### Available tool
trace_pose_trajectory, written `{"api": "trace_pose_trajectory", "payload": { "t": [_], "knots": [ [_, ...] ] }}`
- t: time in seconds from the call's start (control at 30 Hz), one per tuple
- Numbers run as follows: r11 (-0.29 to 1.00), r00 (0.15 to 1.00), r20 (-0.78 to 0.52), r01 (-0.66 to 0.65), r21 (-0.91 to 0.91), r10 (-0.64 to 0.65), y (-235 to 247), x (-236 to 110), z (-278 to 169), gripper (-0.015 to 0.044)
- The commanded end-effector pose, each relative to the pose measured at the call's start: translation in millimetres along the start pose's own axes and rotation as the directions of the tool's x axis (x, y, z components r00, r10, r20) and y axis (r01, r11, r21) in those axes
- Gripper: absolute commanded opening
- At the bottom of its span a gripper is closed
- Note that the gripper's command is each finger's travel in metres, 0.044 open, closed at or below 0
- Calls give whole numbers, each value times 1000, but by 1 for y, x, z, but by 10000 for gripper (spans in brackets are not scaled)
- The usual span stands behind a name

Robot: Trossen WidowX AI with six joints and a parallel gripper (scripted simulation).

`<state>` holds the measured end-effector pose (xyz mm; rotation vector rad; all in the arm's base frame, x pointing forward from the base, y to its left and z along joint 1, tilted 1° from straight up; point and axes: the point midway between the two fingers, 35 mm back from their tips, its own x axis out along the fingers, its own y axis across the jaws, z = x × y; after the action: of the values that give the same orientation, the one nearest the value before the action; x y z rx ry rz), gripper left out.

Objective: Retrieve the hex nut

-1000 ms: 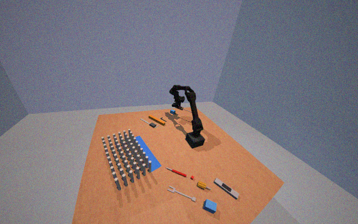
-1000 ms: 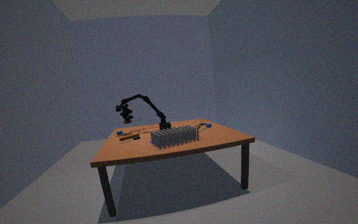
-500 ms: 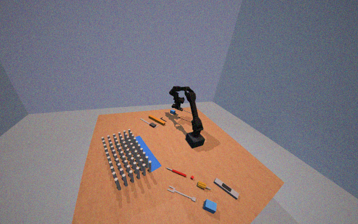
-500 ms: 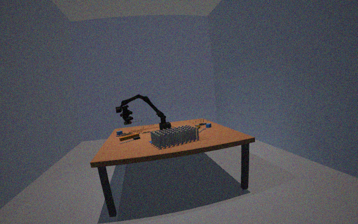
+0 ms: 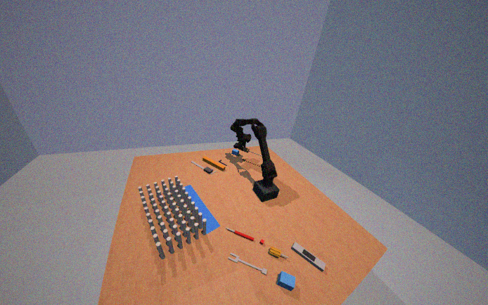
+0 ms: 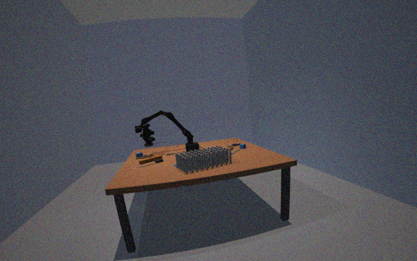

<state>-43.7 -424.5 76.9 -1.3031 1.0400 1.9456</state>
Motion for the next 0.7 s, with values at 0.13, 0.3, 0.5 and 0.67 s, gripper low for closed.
{"api": "trace_pose_trajectory", "payload": {
  "t": [0.13, 0.3, 0.5, 0.67],
  "knots": [
    [1000, 1000, 14, 0, -2, 0, -4, 11, 0, 0],
    [1000, 1000, 14, 0, -2, 0, -5, 15, -1, 0],
    [1000, 1000, 14, 0, -2, 0, -6, 20, -2, 0],
    [1000, 1000, 14, 0, -2, 0, -8, 24, -3, 0]
  ]
}}
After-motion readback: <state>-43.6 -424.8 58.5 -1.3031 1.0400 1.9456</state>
